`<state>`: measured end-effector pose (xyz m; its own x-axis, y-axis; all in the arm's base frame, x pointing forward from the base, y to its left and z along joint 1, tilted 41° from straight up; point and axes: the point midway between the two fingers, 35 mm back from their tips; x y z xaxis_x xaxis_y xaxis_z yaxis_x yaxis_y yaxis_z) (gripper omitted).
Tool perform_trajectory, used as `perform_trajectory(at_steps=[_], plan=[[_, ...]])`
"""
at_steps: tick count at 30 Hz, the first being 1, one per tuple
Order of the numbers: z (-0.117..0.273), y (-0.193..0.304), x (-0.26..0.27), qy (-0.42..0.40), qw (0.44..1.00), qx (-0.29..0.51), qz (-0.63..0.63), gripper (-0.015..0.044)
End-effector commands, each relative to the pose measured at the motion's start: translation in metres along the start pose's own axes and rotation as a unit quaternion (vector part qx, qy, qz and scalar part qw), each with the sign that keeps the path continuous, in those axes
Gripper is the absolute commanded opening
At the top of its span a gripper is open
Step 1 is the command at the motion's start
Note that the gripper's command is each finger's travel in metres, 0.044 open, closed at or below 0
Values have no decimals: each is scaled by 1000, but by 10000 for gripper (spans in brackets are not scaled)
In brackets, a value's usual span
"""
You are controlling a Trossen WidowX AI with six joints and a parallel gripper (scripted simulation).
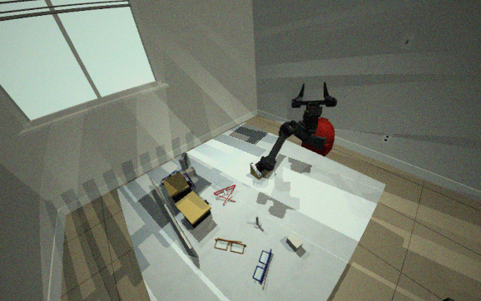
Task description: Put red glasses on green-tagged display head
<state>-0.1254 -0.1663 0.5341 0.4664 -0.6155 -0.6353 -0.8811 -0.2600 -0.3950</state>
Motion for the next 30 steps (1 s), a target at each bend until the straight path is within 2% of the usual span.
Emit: perform_trajectory(at_steps=[1,8,11,15,17,24,30], plan=[[0,0,0,0,1000,0,0,426],[0,0,0,0,1000,0,0,440],[1,-11,-5,12,999,-11,32,361],[10,-61,-24,64,982,-55,167,256],[17,-93,-31,98,961,-80,247,204],[56,-205,-28,221,833,-153,484,200],[81,-262,-10,288,728,-187,593,200]])
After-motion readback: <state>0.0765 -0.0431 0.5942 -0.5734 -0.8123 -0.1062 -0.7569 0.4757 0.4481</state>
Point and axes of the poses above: the point midway between the two fingers, 35 mm back from their tips, its own z axis back along the fingers, its own x axis across the jaws, y = z × x, and after that the axes turned 7 degrees about z, right-handed
